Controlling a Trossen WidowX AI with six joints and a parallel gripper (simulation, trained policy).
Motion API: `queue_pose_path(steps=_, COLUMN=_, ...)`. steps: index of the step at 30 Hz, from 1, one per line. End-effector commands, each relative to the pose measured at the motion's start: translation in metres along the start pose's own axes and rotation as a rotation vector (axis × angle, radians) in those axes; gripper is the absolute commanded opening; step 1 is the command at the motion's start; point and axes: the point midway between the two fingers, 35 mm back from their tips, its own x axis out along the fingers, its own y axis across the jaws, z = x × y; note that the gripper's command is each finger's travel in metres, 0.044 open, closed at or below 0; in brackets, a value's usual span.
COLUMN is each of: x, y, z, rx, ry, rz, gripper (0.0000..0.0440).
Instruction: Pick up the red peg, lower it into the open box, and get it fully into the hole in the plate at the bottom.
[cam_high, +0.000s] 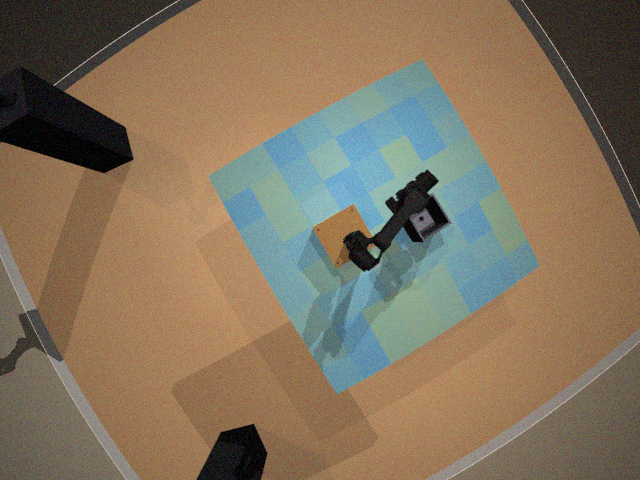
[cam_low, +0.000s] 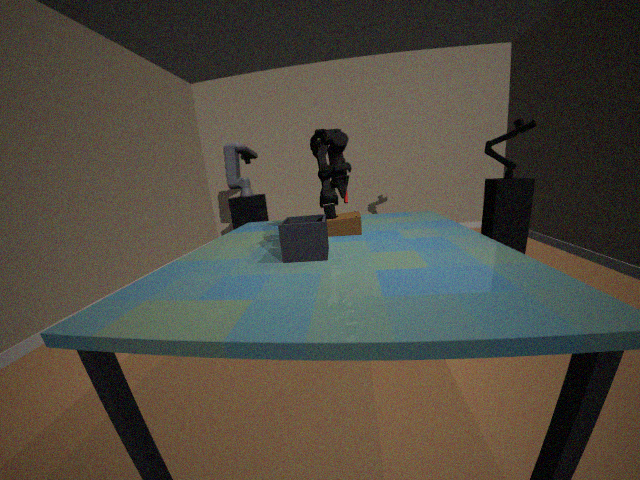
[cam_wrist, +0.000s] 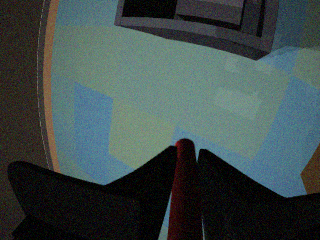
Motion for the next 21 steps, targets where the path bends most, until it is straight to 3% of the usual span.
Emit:
queue_pose_path(steps=1, x=-0.002, y=0.003, z=0.012, rx=0.005, ry=-0.023, rz=0.0, gripper=0.0)
queue_pose_path(steps=21, x=0.004, y=0.005, z=0.078, rx=0.059, ry=-0.095, rz=-0.082, gripper=0.0)
